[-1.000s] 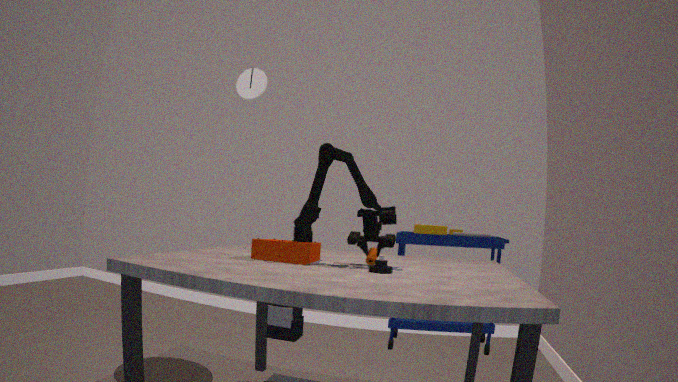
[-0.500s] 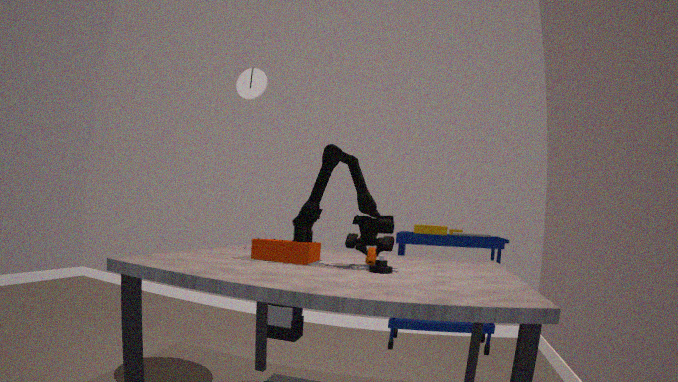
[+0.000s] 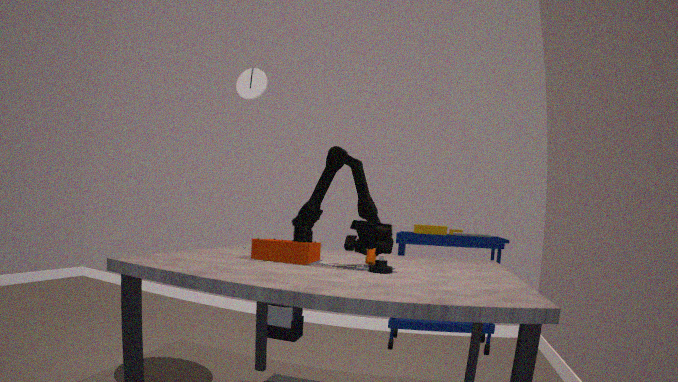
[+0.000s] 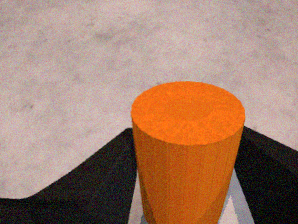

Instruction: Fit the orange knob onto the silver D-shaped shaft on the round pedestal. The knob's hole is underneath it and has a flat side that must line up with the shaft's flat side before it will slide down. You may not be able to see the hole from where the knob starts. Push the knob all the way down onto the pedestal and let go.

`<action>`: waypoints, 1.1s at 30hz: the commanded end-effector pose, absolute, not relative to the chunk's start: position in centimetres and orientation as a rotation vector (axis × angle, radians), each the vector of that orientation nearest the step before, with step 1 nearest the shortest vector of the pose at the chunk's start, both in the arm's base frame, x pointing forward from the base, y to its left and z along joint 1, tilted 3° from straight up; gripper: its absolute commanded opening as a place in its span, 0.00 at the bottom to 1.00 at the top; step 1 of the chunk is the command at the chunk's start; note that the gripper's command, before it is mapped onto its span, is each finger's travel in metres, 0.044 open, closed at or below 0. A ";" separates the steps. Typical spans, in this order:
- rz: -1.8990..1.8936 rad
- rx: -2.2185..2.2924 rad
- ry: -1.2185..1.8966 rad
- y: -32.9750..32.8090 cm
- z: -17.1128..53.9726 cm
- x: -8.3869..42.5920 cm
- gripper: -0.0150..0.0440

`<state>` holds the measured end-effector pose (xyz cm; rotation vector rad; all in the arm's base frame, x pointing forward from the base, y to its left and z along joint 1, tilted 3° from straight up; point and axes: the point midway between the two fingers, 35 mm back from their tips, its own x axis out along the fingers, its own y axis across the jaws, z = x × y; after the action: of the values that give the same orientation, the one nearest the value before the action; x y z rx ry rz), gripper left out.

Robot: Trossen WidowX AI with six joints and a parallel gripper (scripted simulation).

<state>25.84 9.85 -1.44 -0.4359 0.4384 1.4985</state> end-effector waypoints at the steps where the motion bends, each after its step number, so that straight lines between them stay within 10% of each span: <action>1: 1.498 -0.436 0.438 9.9 -1.4 25.8 0.60; 27: 1.498 -0.436 0.438 9.9 -1.4 25.8 0.69; 33: 1.498 -0.436 0.438 9.9 -1.4 25.8 0.96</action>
<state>25.83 9.83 -1.47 -0.4374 0.4410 1.4984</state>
